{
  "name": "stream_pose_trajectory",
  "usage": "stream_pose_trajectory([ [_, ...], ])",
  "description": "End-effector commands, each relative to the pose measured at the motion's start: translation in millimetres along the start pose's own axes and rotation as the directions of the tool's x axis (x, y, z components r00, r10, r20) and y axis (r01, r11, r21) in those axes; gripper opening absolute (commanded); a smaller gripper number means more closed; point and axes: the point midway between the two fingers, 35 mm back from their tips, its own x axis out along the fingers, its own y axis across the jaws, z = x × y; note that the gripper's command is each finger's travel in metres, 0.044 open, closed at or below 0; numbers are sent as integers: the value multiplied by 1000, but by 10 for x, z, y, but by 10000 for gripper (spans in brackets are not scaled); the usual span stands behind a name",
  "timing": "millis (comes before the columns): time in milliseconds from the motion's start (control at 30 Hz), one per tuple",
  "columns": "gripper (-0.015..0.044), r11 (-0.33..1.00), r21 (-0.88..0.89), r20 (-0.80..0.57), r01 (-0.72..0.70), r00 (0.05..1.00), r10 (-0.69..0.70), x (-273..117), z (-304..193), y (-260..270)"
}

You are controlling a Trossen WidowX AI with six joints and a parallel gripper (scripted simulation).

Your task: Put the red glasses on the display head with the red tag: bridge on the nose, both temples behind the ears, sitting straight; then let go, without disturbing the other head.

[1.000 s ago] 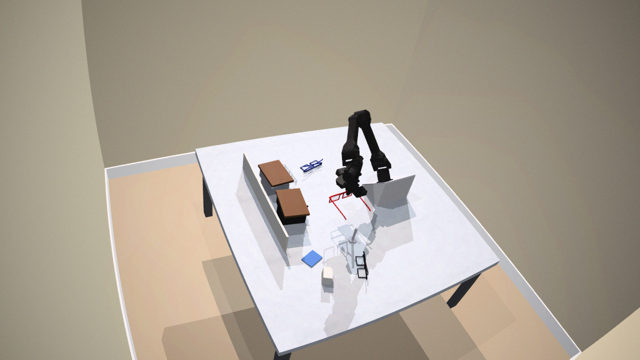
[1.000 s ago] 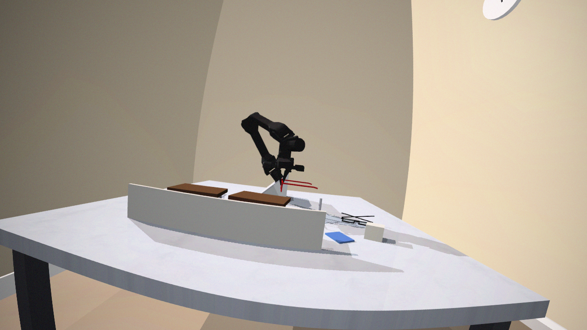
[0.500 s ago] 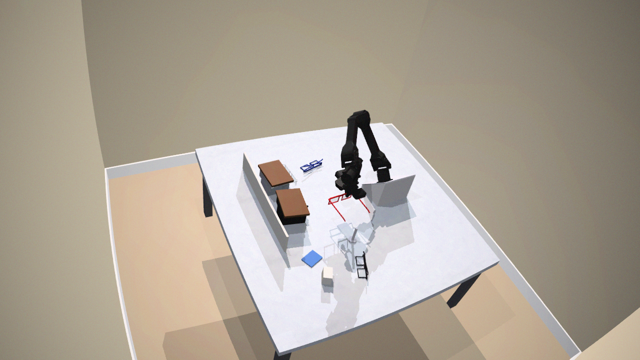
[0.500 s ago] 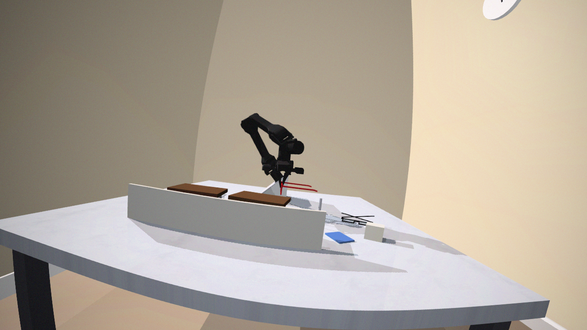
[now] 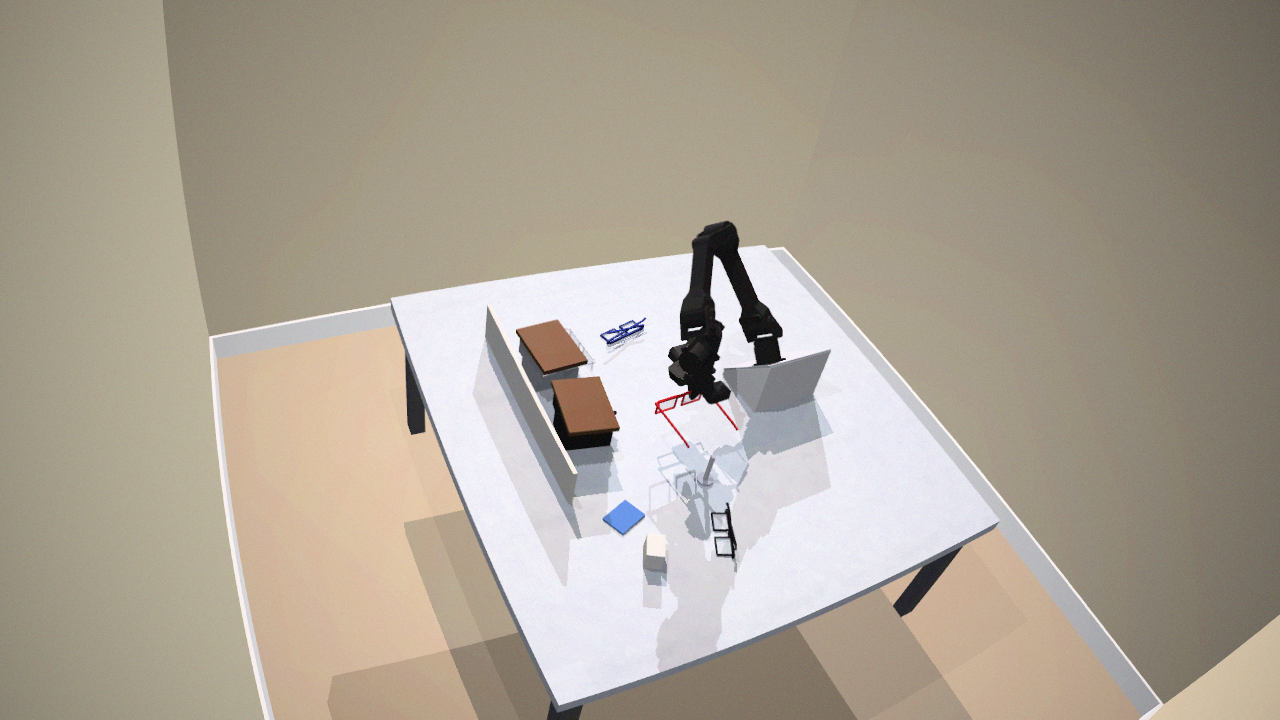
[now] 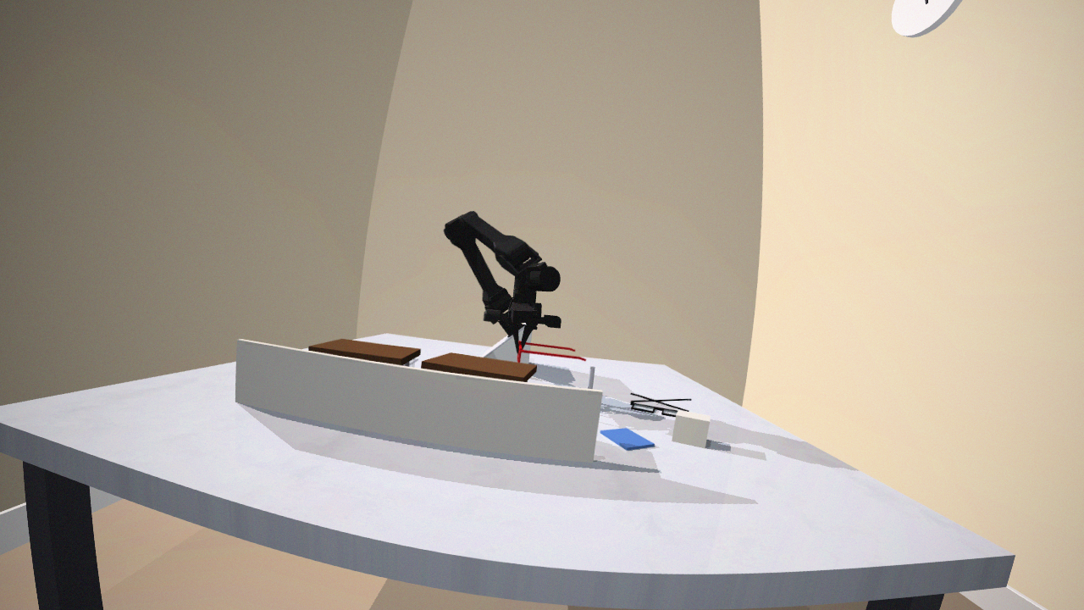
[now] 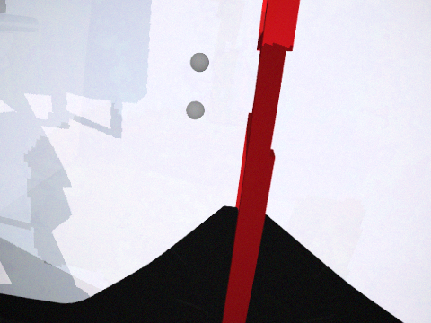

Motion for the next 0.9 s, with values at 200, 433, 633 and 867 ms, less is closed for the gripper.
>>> stream_pose_trajectory([
  [200,0,1000,-6,-1,3,1000,-3,111,-6,-1],
  [433,0,1000,-6,-1,3,1000,-3,179,-3,-1],
  [633,0,1000,-6,-1,3,1000,-3,236,-2,-2],
  [867,0,1000,-6,-1,4,1000,-4,302,-3,-3],
])
